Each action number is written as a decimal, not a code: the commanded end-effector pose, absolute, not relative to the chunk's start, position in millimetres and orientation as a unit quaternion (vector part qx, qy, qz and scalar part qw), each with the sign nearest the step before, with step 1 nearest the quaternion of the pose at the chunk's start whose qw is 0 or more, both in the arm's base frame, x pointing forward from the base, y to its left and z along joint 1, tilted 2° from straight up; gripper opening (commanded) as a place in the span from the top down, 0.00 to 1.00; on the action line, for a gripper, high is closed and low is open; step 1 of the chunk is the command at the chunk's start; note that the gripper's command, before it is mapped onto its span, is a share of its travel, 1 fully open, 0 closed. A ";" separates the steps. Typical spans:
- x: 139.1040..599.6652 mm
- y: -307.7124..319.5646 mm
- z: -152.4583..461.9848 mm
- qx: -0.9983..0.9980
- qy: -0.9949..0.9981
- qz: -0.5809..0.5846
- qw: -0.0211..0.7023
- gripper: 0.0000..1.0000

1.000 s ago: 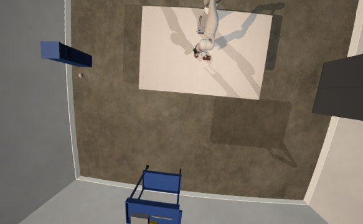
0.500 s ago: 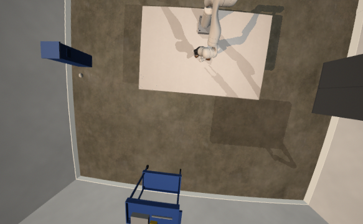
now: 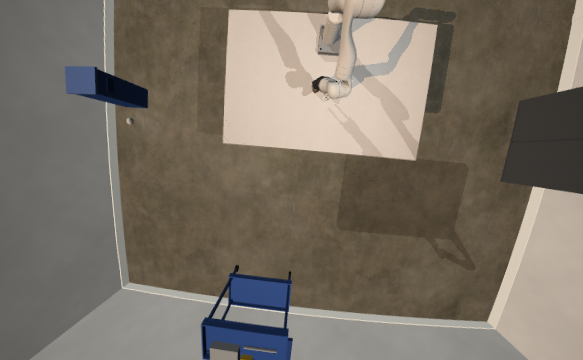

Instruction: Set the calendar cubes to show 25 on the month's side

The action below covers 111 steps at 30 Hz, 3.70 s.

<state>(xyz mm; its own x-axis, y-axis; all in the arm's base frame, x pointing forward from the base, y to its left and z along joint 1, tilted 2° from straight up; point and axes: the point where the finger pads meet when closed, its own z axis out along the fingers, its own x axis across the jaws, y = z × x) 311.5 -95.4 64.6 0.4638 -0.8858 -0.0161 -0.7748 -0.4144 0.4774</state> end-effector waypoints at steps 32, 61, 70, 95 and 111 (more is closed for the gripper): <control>314.6 -93.7 62.4 0.798 -0.479 -0.195 0.310 0.10; 314.9 -93.4 50.0 0.798 -0.479 -0.195 0.310 0.10; 315.3 -92.9 34.5 0.798 -0.479 -0.195 0.310 0.10; 316.2 -91.8 -1.7 0.798 -0.479 -0.195 0.310 0.10; 316.3 -91.6 -7.5 0.798 -0.479 -0.195 0.310 0.10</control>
